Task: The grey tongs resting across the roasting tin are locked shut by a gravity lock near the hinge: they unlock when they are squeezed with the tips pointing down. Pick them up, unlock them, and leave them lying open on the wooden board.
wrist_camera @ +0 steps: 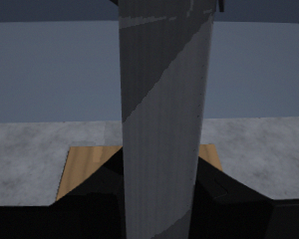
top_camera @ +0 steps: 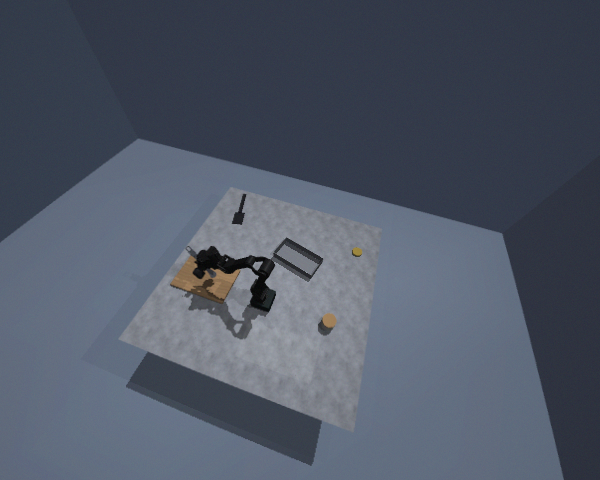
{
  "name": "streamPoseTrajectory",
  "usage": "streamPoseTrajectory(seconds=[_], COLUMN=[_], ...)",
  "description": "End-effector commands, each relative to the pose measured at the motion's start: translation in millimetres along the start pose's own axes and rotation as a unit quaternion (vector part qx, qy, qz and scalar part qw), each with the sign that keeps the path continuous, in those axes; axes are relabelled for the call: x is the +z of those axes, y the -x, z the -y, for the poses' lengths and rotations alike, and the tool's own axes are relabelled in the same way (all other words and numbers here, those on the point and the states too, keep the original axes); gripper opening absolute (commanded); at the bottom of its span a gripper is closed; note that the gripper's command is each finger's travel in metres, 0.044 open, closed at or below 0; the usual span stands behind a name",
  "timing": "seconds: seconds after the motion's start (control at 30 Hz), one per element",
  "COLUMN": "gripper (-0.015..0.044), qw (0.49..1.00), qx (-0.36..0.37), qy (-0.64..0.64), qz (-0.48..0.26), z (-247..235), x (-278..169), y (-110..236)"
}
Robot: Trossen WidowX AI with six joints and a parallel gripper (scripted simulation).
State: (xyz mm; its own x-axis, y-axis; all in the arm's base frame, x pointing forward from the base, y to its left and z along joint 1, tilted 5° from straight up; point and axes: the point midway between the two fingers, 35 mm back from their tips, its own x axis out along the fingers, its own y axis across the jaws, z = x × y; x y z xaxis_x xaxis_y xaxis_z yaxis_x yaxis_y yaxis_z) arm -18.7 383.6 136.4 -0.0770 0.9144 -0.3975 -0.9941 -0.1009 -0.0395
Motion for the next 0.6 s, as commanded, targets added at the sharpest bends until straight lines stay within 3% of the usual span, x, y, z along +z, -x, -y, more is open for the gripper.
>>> streamPoseTrajectory(seconds=[0.0,0.57], gripper=[-0.015,-0.015], qw=[1.0,0.995], qx=[0.001,0.002], qy=[0.002,-0.003], qz=[0.005,-0.103], z=[0,1], x=[3,-8], y=[1,-30])
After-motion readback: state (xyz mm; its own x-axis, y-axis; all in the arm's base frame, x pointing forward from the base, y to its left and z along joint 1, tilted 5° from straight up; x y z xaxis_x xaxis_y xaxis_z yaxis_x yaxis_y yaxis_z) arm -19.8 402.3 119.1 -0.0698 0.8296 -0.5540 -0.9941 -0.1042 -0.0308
